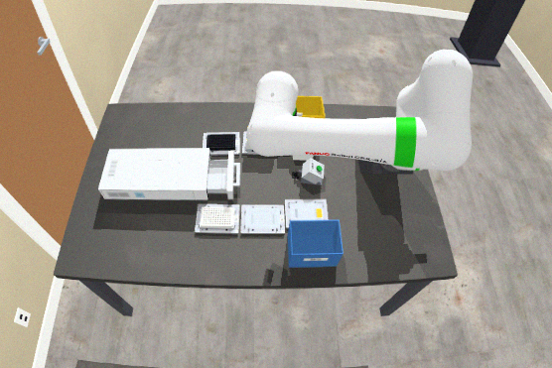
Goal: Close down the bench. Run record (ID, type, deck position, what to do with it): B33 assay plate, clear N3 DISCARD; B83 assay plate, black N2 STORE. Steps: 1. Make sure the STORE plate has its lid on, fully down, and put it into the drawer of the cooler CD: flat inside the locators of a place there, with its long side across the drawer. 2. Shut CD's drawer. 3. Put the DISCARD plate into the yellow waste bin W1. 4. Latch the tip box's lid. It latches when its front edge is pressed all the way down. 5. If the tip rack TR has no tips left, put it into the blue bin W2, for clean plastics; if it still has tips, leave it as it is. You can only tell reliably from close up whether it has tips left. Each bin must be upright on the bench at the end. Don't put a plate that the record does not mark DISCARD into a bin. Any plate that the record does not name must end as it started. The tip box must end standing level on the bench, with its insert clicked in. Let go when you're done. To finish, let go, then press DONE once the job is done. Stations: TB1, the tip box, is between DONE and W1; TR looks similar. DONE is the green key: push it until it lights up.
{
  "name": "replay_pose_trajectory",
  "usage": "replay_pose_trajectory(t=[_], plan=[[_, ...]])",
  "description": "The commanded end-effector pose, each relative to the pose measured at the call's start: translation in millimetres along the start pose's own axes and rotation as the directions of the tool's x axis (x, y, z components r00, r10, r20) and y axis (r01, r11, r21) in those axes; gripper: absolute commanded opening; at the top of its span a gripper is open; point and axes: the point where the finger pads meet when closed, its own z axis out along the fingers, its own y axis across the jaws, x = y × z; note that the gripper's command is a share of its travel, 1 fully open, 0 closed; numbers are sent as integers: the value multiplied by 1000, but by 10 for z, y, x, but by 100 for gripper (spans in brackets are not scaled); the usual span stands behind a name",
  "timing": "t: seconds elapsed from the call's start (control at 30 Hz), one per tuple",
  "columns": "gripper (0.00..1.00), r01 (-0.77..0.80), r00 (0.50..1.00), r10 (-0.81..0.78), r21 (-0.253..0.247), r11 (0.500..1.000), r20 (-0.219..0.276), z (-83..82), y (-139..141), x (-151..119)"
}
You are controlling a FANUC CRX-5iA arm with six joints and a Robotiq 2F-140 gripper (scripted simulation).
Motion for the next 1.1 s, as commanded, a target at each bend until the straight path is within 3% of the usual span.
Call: replay_pose_trajectory(t=[0.0,0.03,0.17,0.33,0.93,1.07], plan=[[10,30,999,-28,91,995,-29,17,136,106],[10,40,998,-35,119,992,-46,16,176,138],[10,41,998,-36,121,992,-47,16,205,161],[10,88,989,-59,216,972,-137,-9,386,301],[10,91,988,-60,220,971,-142,-22,449,349],[10,54,991,-24,225,973,-134,50,592,361]])
